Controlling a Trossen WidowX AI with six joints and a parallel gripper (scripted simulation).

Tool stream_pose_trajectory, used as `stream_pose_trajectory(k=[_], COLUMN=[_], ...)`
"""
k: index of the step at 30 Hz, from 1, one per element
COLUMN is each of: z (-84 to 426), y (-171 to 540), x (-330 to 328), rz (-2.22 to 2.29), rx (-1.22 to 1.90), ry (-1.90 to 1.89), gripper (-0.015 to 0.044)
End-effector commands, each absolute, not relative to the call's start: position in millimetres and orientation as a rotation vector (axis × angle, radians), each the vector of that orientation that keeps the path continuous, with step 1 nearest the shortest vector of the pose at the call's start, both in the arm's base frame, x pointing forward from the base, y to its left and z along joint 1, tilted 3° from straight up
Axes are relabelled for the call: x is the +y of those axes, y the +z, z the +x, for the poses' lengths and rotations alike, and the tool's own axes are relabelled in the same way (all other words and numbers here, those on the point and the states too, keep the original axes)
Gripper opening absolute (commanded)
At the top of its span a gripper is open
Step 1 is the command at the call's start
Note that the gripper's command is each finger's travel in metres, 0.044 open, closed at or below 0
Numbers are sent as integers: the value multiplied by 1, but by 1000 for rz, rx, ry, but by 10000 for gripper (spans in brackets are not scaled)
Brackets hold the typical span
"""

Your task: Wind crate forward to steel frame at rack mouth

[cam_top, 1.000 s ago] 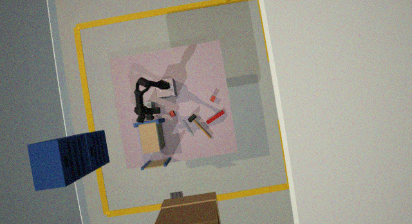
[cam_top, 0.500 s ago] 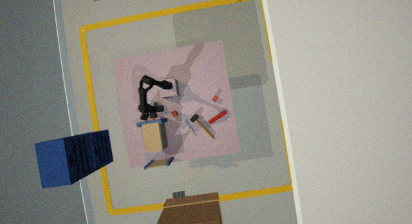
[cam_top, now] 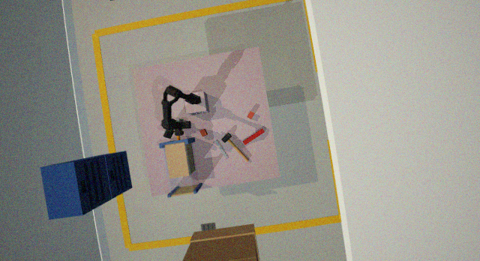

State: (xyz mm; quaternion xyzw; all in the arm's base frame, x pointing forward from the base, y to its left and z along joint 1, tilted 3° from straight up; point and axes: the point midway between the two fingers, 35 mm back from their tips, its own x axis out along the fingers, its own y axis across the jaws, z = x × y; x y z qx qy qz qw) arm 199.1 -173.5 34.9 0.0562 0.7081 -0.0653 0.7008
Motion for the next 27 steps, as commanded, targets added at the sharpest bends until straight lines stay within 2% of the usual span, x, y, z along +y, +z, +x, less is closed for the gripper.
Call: stream_pose_trajectory(k=[1, 14, 19, 27], z=[199, 199, 200, 201], y=[35, 35, 42, 100], x=[-173, -173, -174, -173], rz=[126, 126, 126, 126], rx=[1578, 1578, 1578, 1577], ry=[-145, -145, -145, -145], gripper=[105, 440, 440, 440])
